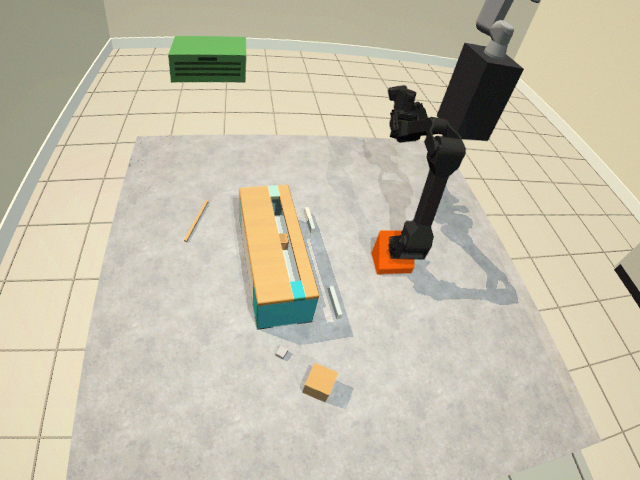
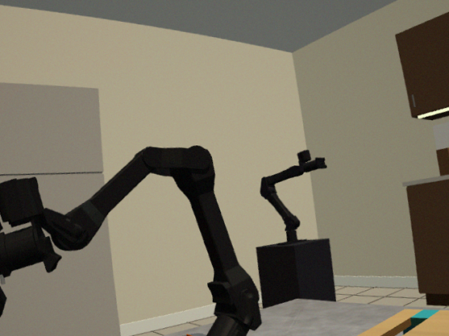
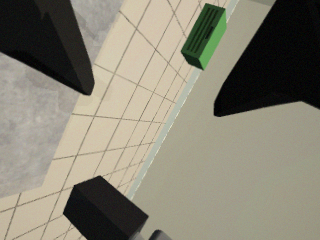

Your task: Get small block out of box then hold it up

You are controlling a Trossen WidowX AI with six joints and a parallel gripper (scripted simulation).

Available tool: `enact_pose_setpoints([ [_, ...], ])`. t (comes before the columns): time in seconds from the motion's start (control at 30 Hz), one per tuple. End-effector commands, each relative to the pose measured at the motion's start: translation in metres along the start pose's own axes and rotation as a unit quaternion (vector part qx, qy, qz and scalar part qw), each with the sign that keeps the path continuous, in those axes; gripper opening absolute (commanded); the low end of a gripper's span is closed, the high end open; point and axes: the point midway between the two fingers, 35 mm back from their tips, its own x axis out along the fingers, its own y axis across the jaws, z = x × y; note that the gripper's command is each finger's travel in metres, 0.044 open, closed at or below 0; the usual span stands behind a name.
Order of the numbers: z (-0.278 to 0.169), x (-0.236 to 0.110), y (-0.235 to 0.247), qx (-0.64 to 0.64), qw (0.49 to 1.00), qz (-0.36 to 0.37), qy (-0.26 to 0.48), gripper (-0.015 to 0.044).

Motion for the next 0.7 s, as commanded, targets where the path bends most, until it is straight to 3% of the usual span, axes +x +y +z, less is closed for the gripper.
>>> enact_pose_setpoints([
  [0.0, -0.067, -0.033, 0.02, -0.317, 0.941, 0.019, 0.119, 0.04],
  [0.3, -0.123, -0.073, 0.023, -0.566, 0.792, 0.067, 0.216, 0.04],
  [0.67, -0.178, -0.135, 0.013, -0.777, 0.527, 0.166, 0.302, 0.04],
])
